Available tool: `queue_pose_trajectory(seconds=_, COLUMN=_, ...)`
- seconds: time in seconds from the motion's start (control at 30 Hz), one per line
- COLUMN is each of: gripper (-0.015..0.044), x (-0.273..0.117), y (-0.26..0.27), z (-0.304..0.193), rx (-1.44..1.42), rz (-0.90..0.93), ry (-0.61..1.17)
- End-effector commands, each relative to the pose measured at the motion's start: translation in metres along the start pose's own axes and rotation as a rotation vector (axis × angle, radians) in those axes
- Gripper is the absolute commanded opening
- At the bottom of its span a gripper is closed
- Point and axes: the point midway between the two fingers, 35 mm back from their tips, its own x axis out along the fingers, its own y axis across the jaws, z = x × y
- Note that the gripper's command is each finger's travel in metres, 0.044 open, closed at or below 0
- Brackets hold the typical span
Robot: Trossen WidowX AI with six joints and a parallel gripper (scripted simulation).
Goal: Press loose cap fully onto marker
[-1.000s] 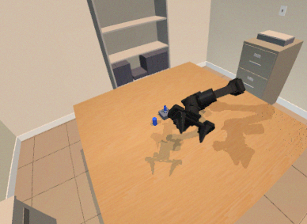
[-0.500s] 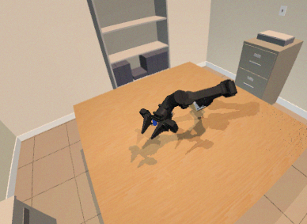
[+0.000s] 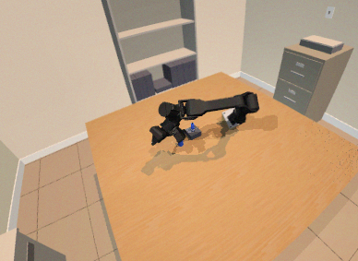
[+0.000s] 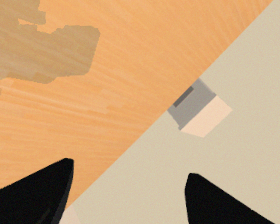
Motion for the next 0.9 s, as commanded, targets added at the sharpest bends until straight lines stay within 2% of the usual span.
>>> queue_pose_trajectory(seconds=0.0, gripper=0.0251, x=0.0, y=0.076, z=-0.021, rx=0.544, rz=0.314, ry=-0.003)
queue_pose_trajectory(seconds=0.33, gripper=0.0251, x=-0.046, y=0.167, z=-0.011, rx=1.42, rz=0.837, ry=0.082)
queue_pose_trajectory(seconds=0.73, gripper=0.0251, x=-0.051, y=0.171, z=-0.008, rx=1.457, rz=0.861, ry=0.088)
queue_pose_trajectory(seconds=0.87, gripper=0.0251, x=-0.031, y=0.185, z=0.004, rx=1.457, rz=0.861, ry=0.087)
